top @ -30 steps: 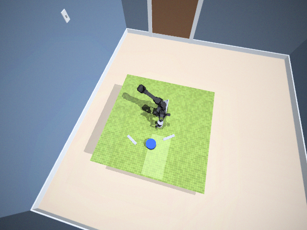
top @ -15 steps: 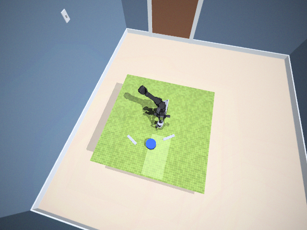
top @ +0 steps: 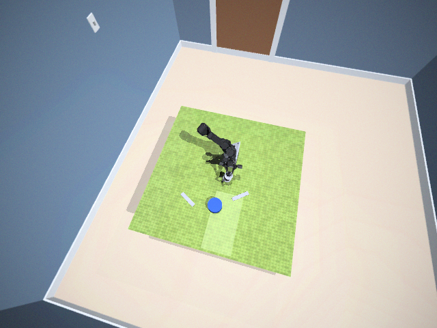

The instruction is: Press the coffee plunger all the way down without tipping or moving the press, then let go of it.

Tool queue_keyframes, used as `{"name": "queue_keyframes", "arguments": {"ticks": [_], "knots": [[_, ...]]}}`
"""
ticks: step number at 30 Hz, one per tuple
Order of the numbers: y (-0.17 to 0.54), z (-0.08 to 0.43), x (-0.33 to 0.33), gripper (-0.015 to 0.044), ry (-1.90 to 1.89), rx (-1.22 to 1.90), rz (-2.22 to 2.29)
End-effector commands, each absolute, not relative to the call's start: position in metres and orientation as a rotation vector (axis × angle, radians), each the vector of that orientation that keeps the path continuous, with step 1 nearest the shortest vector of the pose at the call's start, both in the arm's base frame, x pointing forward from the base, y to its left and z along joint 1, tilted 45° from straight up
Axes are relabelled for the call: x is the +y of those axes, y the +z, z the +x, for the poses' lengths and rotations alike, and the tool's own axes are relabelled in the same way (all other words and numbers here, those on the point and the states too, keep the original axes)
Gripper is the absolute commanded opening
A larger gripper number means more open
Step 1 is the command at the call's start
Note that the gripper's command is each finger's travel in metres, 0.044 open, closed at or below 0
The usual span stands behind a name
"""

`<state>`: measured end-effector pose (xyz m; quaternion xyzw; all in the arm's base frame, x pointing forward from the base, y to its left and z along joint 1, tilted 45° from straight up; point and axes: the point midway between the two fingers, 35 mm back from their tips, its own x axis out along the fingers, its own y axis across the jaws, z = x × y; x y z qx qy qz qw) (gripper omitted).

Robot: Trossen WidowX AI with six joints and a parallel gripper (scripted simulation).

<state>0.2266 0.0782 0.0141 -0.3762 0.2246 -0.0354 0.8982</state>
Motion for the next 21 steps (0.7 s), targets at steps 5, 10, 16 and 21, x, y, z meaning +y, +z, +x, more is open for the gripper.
{"name": "queue_keyframes", "arguments": {"ticks": [5,10,16,21], "knots": [[0.0115,0.2274,0.0758,0.0114,-0.078,0.48,-0.797],[0.0107,0.2282,0.0759,0.0114,-0.078,0.48,-0.797],[0.0105,0.2289,0.0762,0.0114,-0.078,0.48,-0.797],[0.0125,0.2287,0.0783,0.0114,-0.077,0.47,-0.786]]}}
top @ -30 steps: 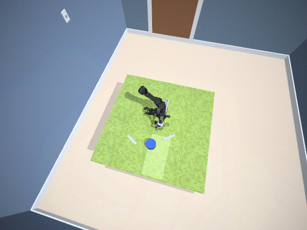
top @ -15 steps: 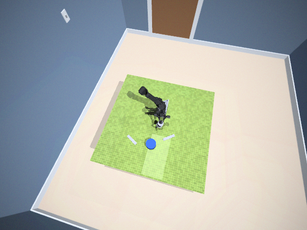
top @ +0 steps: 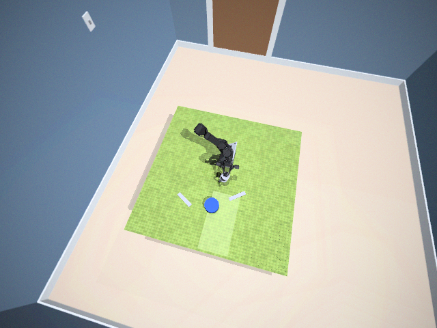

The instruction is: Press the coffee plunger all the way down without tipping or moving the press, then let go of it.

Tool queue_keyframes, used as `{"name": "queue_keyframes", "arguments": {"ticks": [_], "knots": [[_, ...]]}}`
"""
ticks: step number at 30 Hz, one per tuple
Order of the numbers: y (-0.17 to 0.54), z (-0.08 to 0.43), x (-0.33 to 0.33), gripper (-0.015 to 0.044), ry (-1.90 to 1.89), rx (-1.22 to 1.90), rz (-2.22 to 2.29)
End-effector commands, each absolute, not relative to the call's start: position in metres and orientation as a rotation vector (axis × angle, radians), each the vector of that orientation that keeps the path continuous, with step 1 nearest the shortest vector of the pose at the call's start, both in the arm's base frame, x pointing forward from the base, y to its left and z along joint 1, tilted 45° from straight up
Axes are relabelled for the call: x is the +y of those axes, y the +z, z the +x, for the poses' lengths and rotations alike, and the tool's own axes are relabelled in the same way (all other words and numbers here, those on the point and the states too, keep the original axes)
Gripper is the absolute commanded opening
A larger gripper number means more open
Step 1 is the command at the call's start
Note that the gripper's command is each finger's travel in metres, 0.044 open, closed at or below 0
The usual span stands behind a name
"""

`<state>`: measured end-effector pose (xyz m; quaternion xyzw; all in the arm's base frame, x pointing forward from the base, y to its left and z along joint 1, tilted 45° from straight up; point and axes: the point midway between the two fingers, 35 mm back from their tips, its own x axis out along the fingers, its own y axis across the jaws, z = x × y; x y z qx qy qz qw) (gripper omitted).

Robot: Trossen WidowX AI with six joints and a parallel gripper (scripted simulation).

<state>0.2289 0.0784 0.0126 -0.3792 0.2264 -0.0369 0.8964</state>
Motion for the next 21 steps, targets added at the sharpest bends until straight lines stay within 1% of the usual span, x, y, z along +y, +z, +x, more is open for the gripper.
{"name": "queue_keyframes", "arguments": {"ticks": [1,5,17,18,21], "knots": [[0.0125,0.2287,0.0783,0.0114,-0.077,0.47,-0.786],[0.0125,0.2287,0.0783,0.0114,-0.077,0.47,-0.786],[0.0125,0.2287,0.0783,0.0429,-0.077,0.47,-0.786],[0.0125,0.2287,0.0783,0.044,-0.077,0.47,-0.786],[0.0136,0.2302,0.0808,0.044,-0.074,0.464,-0.776]]}}
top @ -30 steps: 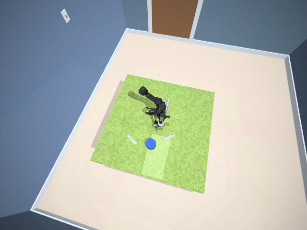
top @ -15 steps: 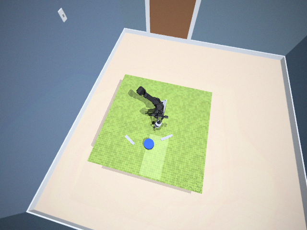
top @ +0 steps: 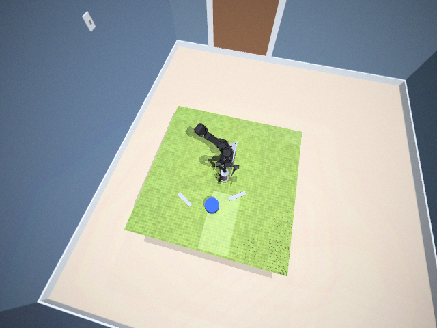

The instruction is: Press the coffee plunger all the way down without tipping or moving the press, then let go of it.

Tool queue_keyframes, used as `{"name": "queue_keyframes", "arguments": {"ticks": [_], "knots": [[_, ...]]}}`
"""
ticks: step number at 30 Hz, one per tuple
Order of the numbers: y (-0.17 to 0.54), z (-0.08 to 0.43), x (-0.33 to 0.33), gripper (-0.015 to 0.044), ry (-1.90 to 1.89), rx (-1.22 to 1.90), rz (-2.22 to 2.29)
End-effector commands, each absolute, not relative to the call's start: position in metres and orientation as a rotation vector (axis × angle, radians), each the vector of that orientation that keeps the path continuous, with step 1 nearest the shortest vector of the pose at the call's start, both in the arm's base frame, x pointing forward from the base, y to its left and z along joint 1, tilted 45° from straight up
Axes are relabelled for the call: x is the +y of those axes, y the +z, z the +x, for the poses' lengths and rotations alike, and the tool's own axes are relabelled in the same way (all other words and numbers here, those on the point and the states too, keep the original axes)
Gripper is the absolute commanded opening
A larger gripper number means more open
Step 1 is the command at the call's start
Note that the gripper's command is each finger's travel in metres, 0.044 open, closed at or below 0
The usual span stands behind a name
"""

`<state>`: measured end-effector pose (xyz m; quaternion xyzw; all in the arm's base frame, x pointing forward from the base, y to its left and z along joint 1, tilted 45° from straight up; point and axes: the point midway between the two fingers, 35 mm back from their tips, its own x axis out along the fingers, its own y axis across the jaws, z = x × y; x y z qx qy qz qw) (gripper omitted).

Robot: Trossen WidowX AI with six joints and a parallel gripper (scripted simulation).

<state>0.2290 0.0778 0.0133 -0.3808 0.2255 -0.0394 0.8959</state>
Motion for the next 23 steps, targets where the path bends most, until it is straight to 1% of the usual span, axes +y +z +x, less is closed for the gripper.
{"name": "queue_keyframes", "arguments": {"ticks": [1,6,12,17,23], "knots": [[0.014,0.231,0.083,0.044,-0.068,0.46,-0.784],[0.022,0.238,0.099,0.044,-0.035,0.435,-0.766],[0.025,0.234,0.11,0.044,-0.014,0.44,-0.753],[0.034,0.222,0.12,0.044,-0.028,0.485,-0.758],[0.064,0.201,0.121,0.044,-0.057,0.497,-0.784]]}}
